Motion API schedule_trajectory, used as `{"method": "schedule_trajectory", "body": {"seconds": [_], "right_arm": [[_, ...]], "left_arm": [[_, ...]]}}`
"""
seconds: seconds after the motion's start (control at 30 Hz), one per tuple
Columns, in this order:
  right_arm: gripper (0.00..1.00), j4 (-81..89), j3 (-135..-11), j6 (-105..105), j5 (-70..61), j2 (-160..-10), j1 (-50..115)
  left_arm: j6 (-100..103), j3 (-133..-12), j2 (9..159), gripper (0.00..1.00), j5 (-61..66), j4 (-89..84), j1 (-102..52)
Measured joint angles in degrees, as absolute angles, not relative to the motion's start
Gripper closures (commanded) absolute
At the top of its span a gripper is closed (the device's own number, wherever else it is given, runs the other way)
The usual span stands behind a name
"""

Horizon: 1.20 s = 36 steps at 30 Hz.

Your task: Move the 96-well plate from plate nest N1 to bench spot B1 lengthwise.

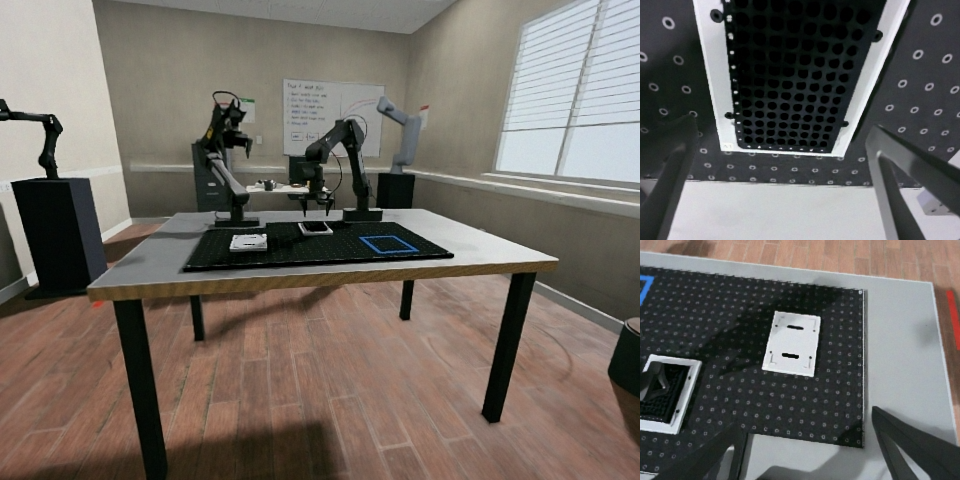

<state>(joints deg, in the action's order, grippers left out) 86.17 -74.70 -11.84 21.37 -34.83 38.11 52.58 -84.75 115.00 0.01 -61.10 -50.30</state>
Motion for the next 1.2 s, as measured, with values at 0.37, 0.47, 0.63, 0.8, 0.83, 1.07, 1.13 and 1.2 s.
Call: {"method": "schedule_trajectory", "body": {"seconds": [0.37, 0.47, 0.63, 0.8, 0.83, 1.07, 1.13, 1.2], "right_arm": [[0.0, 86.17, -74.7, -11.84, 21.37, -34.83, 37.21], [0.0, 86.17, -74.7, -11.84, 21.37, -34.83, 36.93], [0.0, 86.17, -74.7, -11.84, 21.37, -34.83, 36.47], [0.0, 86.17, -74.7, -11.84, 21.34, -34.83, 36.12], [0.0, 86.17, -74.7, -11.84, 21.37, -34.83, 36.03], [0.0, 86.17, -74.7, -11.84, 21.37, -34.83, 35.4], [0.0, 86.17, -74.7, -11.84, 21.37, -34.83, 35.22], [0.0, 86.17, -74.7, -11.84, 21.37, -34.83, 35.03]], "left_arm": [[52.58, -84.77, 115.0, 0.0, 0.01, -61.1, -50.3], [52.58, -84.77, 115.0, 0.0, 0.01, -61.1, -50.3], [52.58, -84.77, 115.0, 0.0, 0.01, -61.1, -50.3], [52.58, -84.77, 115.0, 0.0, 0.01, -61.25, -50.3], [52.58, -84.77, 115.0, 0.0, 0.01, -61.3, -50.3], [52.58, -84.77, 115.0, 0.0, 0.01, -61.45, -50.3], [52.58, -84.77, 115.0, 0.0, 0.01, -61.45, -50.3], [52.58, -84.77, 115.0, 0.0, 0.01, -61.45, -50.3]]}}
